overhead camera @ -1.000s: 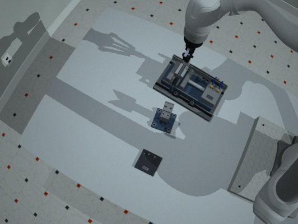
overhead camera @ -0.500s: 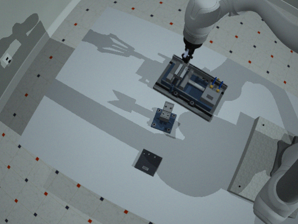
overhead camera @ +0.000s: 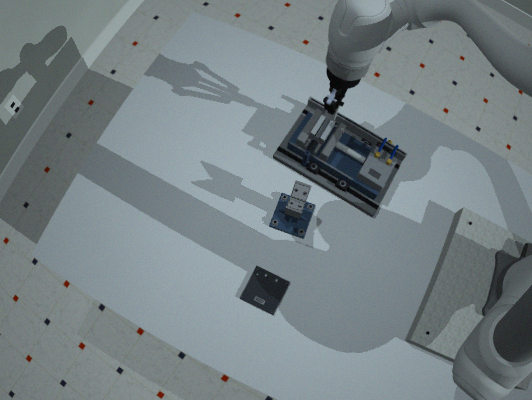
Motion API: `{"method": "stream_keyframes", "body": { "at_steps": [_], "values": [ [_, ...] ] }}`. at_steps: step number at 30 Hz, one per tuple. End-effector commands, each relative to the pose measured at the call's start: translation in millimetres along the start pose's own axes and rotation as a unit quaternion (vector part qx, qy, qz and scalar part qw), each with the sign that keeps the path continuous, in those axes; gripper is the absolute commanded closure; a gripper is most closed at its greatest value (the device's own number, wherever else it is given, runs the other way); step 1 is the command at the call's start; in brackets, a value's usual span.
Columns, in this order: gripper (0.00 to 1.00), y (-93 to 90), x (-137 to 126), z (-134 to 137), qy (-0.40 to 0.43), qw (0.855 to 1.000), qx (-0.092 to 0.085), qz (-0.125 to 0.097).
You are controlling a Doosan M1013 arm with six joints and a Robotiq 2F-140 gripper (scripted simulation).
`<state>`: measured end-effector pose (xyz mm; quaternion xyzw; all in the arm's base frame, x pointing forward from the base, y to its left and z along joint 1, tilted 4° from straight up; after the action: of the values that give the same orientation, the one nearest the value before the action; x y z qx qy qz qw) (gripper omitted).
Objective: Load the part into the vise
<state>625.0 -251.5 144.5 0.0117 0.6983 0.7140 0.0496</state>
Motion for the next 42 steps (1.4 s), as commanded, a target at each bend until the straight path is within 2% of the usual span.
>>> {"method": "stream_keyframes", "body": {
  "at_steps": [1, 42],
  "values": [
    [1.00, -1.3, 0.7, 4.5, -0.005, 1.000, -0.003, -0.002],
    [1.00, -1.2, -0.1, 11.5, -0.005, 1.000, -0.003, -0.002]
  ]
}}
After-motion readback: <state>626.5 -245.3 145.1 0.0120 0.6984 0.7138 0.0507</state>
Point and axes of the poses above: the point where the finger pads meet when closed, its own y axis back along the fingers, its own z axis across the jaws, x = y × z, the point moved 4 cm from there along y, back along the fingers, and after that the axes turned 6 degrees about y, right-handed, at the moved point
